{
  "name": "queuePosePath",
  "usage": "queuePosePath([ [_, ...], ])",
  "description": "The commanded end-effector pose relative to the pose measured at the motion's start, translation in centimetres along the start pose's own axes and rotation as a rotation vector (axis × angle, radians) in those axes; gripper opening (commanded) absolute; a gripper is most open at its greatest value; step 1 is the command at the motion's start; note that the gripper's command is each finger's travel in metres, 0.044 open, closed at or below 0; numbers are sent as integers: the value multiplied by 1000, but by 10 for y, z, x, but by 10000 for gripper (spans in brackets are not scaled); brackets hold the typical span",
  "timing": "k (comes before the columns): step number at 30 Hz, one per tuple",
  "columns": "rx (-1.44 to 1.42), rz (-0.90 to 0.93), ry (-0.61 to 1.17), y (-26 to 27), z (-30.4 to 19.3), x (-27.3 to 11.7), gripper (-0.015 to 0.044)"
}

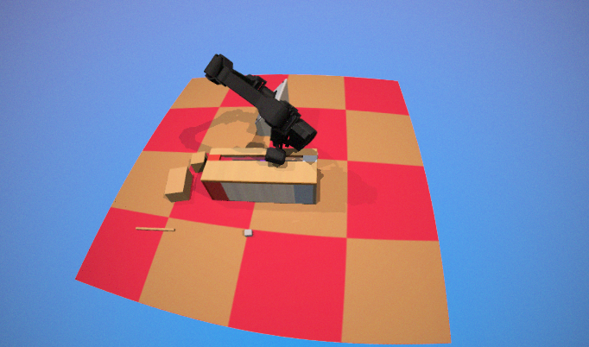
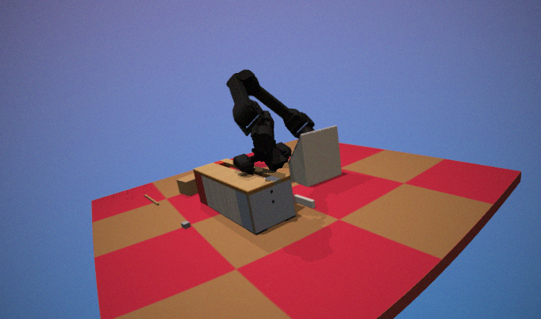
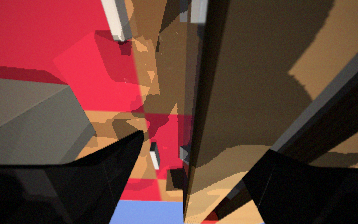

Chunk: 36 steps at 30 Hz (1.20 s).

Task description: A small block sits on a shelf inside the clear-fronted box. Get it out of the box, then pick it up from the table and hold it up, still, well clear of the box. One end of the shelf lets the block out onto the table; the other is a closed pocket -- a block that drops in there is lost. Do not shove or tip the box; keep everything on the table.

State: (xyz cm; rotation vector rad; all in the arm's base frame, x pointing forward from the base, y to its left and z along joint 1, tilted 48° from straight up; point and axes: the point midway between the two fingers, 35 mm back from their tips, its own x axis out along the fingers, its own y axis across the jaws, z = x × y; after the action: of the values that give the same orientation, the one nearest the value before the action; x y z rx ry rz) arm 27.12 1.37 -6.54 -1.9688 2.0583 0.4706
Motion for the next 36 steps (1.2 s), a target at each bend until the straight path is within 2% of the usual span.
queuePosePath([
  [1, -1, -6, 0, -1, -8, 2, 400],
  [20, -1, -5, 2, -1, -37, 12, 400],
  [36, -1, -5, 1, -2, -29, 9, 400],
])
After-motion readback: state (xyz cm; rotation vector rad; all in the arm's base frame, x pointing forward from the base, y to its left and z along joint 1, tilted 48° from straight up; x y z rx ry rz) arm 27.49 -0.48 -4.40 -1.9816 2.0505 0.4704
